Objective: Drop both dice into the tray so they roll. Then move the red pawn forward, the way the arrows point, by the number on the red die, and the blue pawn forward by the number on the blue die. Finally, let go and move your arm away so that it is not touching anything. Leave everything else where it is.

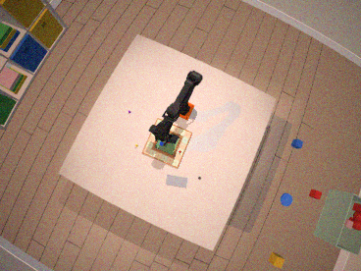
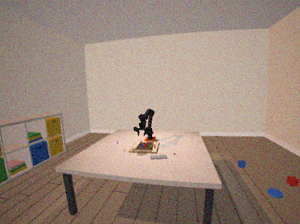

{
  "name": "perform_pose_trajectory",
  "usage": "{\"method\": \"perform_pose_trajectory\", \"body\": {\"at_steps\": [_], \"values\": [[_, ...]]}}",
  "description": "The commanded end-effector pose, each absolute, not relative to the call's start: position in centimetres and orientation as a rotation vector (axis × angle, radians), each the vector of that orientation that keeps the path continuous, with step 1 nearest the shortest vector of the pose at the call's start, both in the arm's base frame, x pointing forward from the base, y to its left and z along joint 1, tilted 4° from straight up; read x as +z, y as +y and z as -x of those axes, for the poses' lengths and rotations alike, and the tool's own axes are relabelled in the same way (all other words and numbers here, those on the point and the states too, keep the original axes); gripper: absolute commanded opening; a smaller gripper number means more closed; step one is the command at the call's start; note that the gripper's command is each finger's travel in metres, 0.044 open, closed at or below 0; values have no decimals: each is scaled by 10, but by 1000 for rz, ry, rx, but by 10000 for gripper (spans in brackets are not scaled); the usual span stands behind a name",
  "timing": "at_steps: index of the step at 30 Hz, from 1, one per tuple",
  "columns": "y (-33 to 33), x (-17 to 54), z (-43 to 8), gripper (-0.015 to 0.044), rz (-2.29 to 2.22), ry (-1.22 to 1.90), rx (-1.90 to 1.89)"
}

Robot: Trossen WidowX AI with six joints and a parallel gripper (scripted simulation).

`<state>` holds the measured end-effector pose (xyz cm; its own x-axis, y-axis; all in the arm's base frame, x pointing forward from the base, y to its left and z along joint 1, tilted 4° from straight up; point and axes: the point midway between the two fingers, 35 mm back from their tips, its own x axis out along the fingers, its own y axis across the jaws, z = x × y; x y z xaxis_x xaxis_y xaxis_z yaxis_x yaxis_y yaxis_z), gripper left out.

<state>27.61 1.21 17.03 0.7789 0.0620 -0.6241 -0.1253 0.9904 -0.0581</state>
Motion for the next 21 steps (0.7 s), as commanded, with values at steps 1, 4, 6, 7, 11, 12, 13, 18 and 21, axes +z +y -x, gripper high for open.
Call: {"method": "perform_pose_trajectory", "body": {"at_steps": [1,4,6,7,11,12,13,18,21], "values": [[13,196,-275,394,99,648,103],[13,196,-275,440,99,648,103],[13,194,-277,440,98,682,102],[13,191,-279,440,98,724,100],[13,179,-287,440,99,937,91],[13,176,-289,440,101,991,88],[13,173,-291,440,103,1044,86],[14,157,-298,440,123,1309,69],[14,148,-301,440,140,1456,59]]}}
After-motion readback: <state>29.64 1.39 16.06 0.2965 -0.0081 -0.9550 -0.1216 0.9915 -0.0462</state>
